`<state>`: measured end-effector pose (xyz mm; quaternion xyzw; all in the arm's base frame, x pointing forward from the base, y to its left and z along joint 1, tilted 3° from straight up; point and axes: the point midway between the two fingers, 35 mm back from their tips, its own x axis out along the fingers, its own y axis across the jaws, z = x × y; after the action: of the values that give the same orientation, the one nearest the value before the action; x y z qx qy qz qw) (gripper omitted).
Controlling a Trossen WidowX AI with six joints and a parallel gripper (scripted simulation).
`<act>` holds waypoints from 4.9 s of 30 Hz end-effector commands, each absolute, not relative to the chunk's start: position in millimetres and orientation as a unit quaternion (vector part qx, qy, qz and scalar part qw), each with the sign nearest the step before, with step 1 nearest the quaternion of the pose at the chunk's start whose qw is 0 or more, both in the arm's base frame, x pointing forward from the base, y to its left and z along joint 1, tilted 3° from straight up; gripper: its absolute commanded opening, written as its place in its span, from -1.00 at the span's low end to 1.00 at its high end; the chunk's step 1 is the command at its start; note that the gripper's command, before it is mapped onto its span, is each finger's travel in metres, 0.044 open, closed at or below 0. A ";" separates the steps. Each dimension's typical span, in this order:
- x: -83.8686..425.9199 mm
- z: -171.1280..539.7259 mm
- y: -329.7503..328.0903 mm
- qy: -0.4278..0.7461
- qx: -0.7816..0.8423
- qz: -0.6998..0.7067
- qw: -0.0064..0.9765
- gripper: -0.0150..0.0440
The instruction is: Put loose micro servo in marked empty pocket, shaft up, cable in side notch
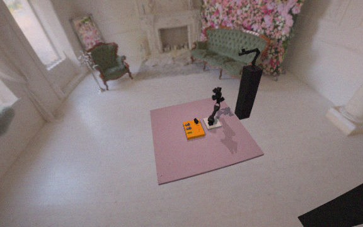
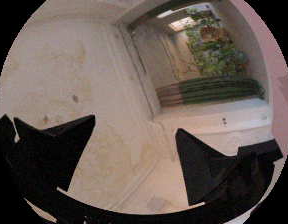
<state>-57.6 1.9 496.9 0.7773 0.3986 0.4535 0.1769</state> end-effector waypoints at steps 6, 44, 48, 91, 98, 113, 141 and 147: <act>-47.1 494.5 13.5 0.374 0.777 0.450 0.231 1.00; 85.7 433.1 89.9 0.200 0.545 0.314 0.751 1.00; 99.9 423.1 92.2 0.194 0.494 0.295 0.794 1.00; 214.6 285.9 49.4 0.319 -0.184 0.190 0.910 1.00; 223.9 262.2 33.2 0.357 -0.286 0.211 0.864 1.00; 230.1 211.9 -5.2 0.424 -0.461 0.305 0.717 1.00; 197.4 136.4 -64.1 0.390 -0.578 0.594 0.401 1.00; 197.1 134.9 -64.0 0.389 -0.578 0.596 0.399 1.00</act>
<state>198.8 -62.6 137.3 -0.5786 0.3899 0.5899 0.4064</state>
